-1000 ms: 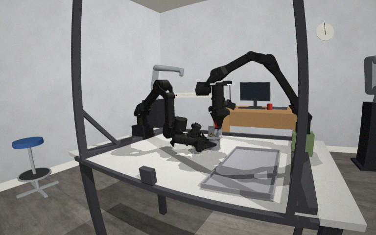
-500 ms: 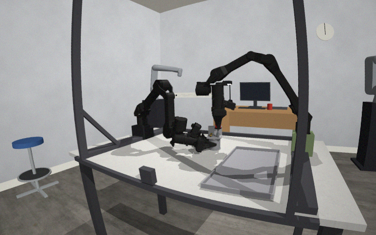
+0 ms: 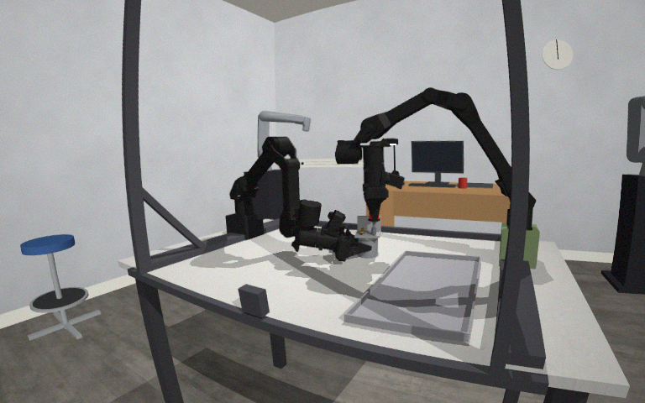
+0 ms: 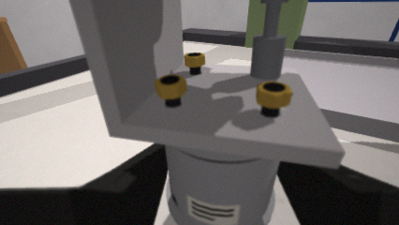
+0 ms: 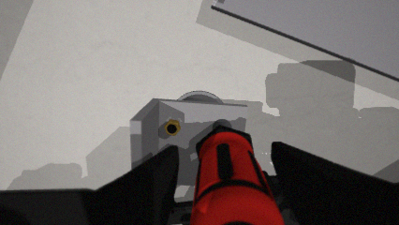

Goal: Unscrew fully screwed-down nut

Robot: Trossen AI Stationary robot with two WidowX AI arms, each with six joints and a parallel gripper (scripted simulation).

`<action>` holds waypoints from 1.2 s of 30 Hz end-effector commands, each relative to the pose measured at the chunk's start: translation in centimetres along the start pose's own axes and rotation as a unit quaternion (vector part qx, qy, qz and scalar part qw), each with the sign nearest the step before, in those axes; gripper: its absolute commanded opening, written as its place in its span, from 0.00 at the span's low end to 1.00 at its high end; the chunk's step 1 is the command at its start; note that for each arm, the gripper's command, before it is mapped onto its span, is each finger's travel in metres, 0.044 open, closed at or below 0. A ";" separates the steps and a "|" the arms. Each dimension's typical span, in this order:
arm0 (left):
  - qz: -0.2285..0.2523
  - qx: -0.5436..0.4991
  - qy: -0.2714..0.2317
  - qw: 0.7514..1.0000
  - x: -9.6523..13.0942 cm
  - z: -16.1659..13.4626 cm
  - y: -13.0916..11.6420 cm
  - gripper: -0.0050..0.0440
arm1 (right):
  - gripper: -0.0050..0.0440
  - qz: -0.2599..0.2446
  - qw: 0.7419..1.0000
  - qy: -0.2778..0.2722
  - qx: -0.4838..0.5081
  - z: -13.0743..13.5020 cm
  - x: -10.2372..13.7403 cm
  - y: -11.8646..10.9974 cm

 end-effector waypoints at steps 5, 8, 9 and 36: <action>-0.013 0.013 -0.005 1.000 -0.3 -0.7 1.2 0.60 | 0.61 0.027 0.999 0.017 -0.002 0.0 2.4 -0.2; -0.013 0.013 -0.005 1.000 -0.3 -0.7 1.2 0.60 | 0.61 0.028 0.999 0.017 -0.002 0.1 2.5 -0.2; -0.013 0.013 -0.005 1.000 -0.3 -0.7 1.2 0.60 | 0.61 0.018 1.000 0.011 -0.001 0.0 1.7 -0.1; -0.013 0.013 -0.005 1.000 -0.3 -0.7 1.2 0.60 | 0.61 0.028 1.000 0.007 0.000 0.1 2.2 0.2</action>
Point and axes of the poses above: on each arm, the point midway between the two fingers, 35 mm back from their tips, its own x axis back along the fingers, its own z axis across the jaws, y = z × x, the point moved 8 cm from there along x, back along the fingers, and after that the axes turned 14 degrees about x, right-handed, at the moved point
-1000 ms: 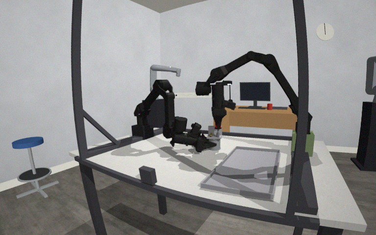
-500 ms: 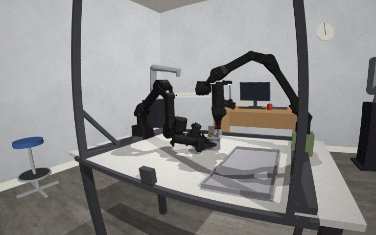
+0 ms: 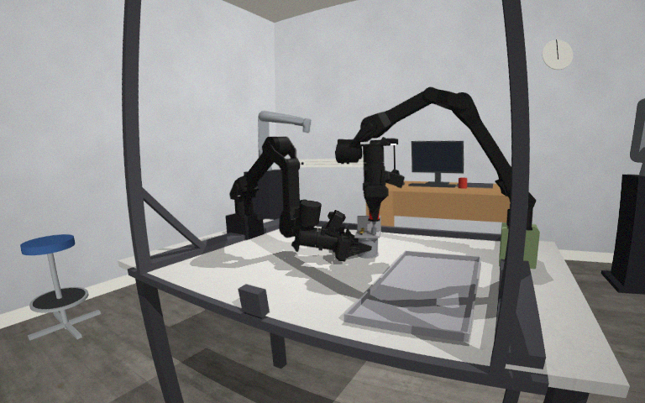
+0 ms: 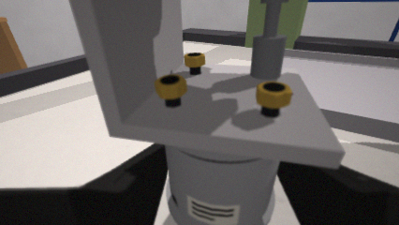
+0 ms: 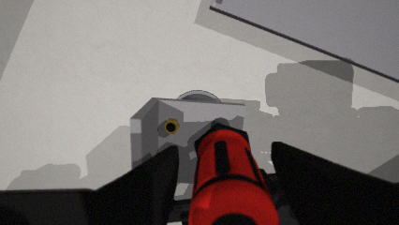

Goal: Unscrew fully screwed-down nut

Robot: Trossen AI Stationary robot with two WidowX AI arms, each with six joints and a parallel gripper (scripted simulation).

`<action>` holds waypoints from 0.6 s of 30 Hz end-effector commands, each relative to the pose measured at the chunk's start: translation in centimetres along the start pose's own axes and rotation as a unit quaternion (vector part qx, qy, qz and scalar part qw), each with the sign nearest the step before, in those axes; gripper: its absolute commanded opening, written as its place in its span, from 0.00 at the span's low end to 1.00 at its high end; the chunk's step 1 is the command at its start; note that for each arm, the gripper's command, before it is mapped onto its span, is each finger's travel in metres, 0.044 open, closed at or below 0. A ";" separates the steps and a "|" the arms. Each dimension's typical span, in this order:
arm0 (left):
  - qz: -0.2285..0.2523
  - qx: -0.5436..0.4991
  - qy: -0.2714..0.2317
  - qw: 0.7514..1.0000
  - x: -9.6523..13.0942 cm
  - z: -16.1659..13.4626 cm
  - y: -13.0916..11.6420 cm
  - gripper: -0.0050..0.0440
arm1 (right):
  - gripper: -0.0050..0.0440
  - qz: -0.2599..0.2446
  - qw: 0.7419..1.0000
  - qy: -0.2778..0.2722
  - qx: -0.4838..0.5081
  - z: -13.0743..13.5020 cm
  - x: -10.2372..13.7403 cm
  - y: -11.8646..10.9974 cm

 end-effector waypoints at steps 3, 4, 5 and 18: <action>-0.013 0.013 -0.005 1.000 -0.3 -0.7 1.2 0.60 | 0.61 0.029 1.000 0.007 0.000 0.2 1.9 0.2; -0.013 0.013 -0.005 1.000 -0.3 -0.7 1.2 0.60 | 0.61 0.030 1.000 0.006 0.000 0.2 1.9 0.2; -0.013 0.013 -0.005 1.000 -0.3 -0.7 1.2 0.60 | 0.61 0.031 1.000 0.005 0.000 0.2 1.9 0.3; -0.013 0.013 -0.005 1.000 -0.3 -0.7 1.2 0.60 | 0.37 0.028 1.000 0.005 0.000 0.2 1.6 0.0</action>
Point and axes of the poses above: on each arm, the point midway between the two fingers, 35 mm back from their tips, its own x axis back along the fingers, its own z axis across the jaws, y = z × x, the point moved 8 cm from there along x, back along the fingers, and after that the axes turned 14 degrees about x, right-handed, at the moved point
